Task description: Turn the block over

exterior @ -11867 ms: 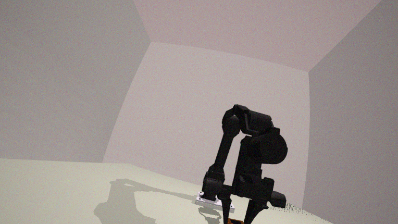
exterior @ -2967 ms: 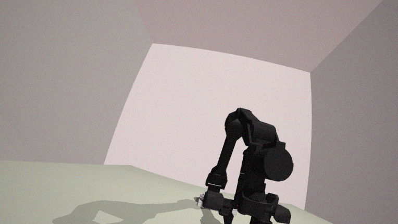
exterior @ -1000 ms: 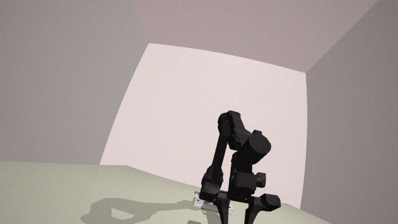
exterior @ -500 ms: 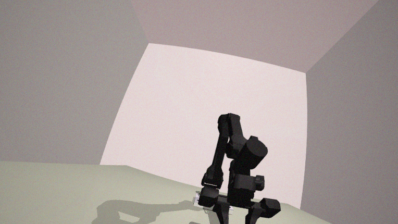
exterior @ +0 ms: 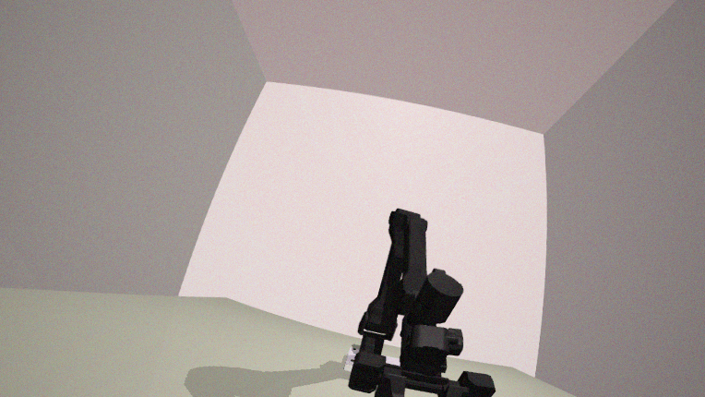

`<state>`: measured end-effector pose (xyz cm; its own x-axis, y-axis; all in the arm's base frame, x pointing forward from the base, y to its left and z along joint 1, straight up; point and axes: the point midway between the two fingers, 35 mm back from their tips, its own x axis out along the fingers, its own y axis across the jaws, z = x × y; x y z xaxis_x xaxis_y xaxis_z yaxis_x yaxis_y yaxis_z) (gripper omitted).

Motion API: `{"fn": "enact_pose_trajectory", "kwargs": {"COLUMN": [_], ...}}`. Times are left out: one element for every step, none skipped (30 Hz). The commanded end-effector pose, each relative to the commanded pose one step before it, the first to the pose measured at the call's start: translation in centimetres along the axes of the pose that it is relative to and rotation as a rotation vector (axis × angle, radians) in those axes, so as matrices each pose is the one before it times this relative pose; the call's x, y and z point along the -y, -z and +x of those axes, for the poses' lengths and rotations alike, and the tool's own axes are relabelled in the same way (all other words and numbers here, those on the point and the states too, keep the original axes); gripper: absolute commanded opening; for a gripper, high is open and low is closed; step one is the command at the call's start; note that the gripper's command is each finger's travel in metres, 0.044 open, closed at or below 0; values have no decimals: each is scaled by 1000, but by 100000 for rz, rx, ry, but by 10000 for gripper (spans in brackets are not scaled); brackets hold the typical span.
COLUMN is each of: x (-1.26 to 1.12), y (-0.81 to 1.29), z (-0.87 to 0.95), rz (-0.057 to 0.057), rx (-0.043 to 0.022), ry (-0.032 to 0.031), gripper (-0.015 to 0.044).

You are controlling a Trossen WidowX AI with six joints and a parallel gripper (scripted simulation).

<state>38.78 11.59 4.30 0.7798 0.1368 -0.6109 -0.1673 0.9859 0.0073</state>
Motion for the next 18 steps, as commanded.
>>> {"fn": "enact_pose_trajectory", "kwargs": {"x": [117, 27, 30, 32, 34, 36, 31, 20, 7, 0, 0, 0, 0, 0, 0, 0, 0, 0], "y": [636, 70, 66, 62, 56, 51, 37, 20, 6, 0, 0, 0, -28, -83, -84, -28, 0, 0], "z": [-94, -85, -100, -114, -129, -143, -130, -82, -28, 0, 0, 0, -21, -65, -67, -23, 0, 0], "rz": [-409, 52, 57, 62, 68, 73, 65, 40, 14, 0, 0, 0, -1, -1, 1, 1, 0, 0], "rx": [6429, 1592, 1590, 1589, 1587, 1585, 1317, 790, 263, 0, 0, 0, 332, 997, 996, 332, 0, 0], "ry": [625, 41, 43, 45, 46, 48, 41, 25, 9, 0, 0, 0, 0, 0, 1, 0, 0, 0], "gripper": [0, 0, 0, 0, 0, 0, 0, 0, 0, 0, 0, 0, 0, 0, 0, 0, 0, 0]}}
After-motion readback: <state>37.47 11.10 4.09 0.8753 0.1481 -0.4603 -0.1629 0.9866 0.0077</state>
